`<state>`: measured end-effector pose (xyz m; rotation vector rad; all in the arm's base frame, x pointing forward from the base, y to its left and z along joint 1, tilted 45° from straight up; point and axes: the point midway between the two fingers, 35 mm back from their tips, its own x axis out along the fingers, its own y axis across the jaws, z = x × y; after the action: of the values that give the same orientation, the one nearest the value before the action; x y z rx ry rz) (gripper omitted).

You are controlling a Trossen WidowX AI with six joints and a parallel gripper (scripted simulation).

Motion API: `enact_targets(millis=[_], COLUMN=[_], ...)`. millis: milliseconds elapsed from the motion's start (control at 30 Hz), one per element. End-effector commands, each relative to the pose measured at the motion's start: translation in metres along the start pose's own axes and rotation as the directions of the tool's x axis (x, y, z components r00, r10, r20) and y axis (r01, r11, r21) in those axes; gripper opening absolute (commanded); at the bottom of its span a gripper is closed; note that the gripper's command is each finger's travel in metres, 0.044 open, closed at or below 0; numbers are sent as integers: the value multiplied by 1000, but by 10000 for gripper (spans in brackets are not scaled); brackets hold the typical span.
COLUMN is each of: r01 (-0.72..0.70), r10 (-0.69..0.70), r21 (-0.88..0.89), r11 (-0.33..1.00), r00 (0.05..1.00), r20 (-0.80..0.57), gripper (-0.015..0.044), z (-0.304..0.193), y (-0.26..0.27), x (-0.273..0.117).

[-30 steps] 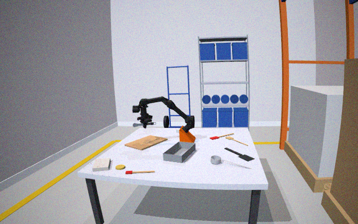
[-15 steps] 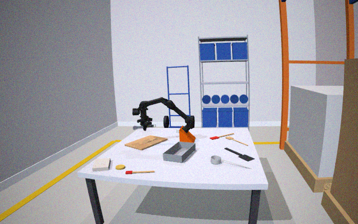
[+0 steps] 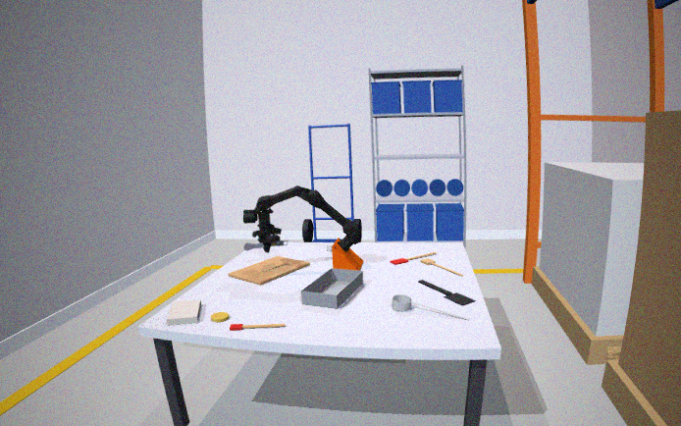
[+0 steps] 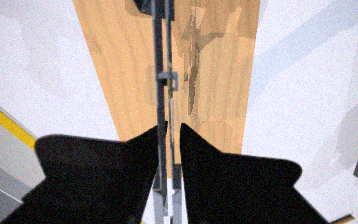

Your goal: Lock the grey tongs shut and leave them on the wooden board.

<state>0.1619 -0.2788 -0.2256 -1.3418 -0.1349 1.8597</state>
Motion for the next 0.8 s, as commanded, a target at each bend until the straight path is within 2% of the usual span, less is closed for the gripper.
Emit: enact_targets(millis=[0, 767], r01=[3, 2], r10=[-3, -2], r21=[4, 7], r11=[1000, 1000], r00=[1000, 1000], r20=[-6, -7], gripper=[-150, -150], z=[-1, 3], y=[0, -3], x=[7, 44])
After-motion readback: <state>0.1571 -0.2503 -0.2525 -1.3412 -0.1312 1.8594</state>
